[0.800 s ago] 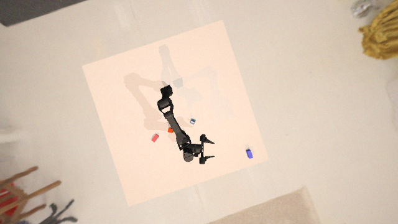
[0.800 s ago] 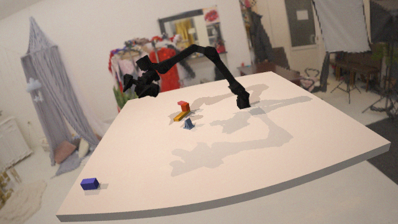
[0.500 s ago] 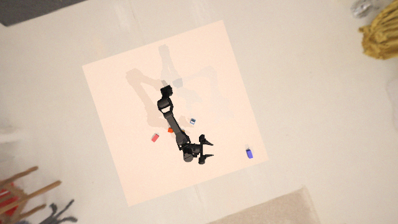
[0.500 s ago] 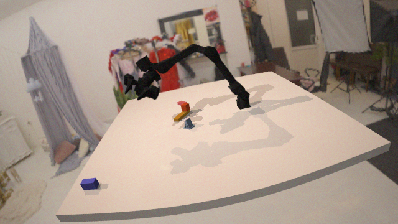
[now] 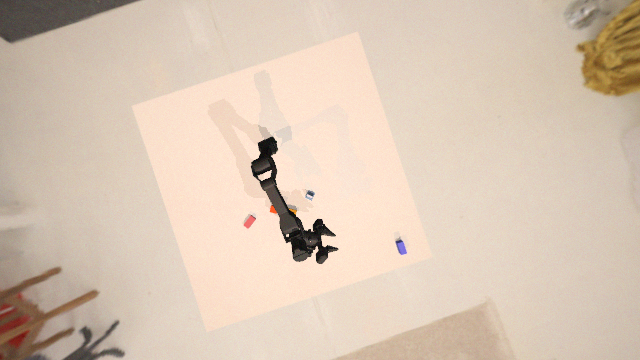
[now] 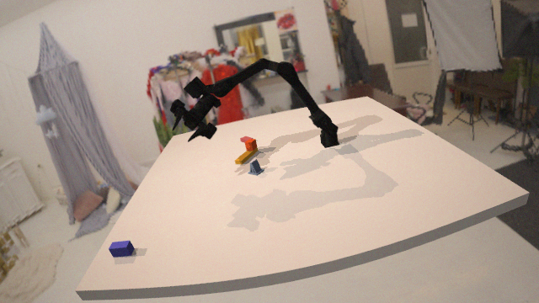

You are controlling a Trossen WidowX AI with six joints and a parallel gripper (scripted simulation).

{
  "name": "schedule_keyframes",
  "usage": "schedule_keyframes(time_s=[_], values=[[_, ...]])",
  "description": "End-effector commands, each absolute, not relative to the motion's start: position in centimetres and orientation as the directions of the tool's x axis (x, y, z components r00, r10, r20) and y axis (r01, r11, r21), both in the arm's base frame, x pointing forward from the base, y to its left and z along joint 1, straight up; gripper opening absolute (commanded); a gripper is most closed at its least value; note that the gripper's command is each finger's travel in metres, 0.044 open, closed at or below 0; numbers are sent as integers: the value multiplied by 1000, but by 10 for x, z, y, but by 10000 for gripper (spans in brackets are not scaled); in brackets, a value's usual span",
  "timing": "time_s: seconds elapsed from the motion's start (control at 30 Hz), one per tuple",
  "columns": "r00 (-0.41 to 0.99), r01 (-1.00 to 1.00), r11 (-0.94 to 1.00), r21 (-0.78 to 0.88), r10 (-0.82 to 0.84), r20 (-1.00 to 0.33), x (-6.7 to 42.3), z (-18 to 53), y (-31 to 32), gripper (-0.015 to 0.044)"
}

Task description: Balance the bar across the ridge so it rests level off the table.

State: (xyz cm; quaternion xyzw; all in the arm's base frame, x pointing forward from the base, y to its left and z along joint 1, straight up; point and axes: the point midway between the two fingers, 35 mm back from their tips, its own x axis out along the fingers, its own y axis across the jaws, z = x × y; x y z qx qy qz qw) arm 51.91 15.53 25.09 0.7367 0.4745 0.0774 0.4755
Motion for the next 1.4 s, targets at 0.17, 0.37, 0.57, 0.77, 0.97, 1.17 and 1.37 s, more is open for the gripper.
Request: schedule_keyframes(time_s=[0.17, 0.37, 0.57, 0.77, 0.97, 1.17, 1.37], values=[[566, 540, 59, 840, 713, -414, 518, 240, 138, 315], [574, 483, 189, 855, 669, -472, 515, 231, 127, 315], [575, 426, 325, 844, 623, -530, 511, 221, 115, 315], [568, 367, 462, 807, 576, -588, 506, 212, 103, 315], [554, 304, 592, 746, 527, -644, 499, 203, 91, 315], [533, 234, 711, 664, 477, -699, 491, 195, 79, 315], [505, 154, 811, 564, 426, -750, 482, 187, 67, 315]])
